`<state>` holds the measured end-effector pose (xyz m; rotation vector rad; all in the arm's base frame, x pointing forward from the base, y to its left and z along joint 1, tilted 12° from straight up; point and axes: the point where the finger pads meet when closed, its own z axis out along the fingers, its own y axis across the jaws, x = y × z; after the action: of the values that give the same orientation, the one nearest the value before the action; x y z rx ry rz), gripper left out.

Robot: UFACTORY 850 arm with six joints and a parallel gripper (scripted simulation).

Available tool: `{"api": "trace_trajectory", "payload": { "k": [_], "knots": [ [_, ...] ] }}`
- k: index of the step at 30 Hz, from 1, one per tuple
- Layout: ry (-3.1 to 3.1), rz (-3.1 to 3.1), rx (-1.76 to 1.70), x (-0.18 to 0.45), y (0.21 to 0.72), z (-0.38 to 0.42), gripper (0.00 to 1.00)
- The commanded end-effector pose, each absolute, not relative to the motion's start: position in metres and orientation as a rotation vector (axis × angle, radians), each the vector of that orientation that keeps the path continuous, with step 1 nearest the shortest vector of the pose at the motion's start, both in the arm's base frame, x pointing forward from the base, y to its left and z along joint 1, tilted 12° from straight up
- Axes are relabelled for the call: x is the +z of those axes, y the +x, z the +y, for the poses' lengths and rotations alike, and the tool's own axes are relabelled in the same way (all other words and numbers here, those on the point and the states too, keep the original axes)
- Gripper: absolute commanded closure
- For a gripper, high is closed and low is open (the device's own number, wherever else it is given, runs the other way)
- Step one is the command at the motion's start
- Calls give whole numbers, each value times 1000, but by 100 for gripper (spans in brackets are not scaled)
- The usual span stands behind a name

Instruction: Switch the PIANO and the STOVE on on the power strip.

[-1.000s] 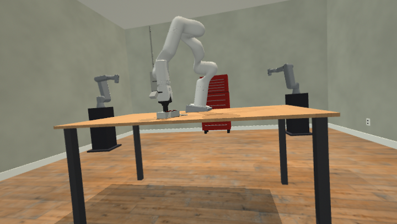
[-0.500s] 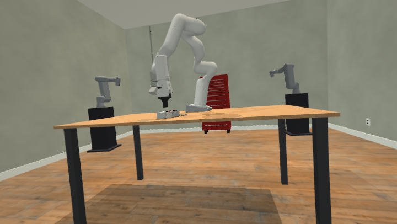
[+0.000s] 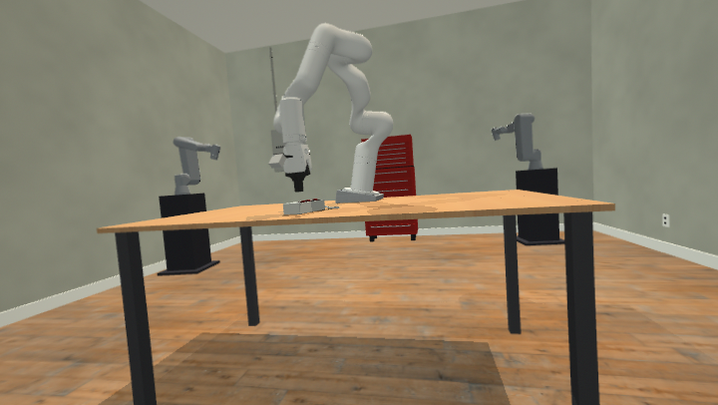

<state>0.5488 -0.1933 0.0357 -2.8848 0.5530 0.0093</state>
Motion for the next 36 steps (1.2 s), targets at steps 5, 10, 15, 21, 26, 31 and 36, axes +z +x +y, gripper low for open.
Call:
{"api": "trace_trajectory", "payload": {
  "k": [5,10,15,21,26,31,36],
  "knots": [
    [-2885,553,6,37,550,-194,100],
    [-2885,553,6,37,549,-194,100],
    [-2884,553,6,48,499,-175,100],
    [-2887,555,8,54,464,-163,100],
    [-2887,555,8,54,464,-163,100],
    [-2887,555,8,54,464,-163,100],
    [-2887,555,8,54,464,-163,100]
  ]
}}
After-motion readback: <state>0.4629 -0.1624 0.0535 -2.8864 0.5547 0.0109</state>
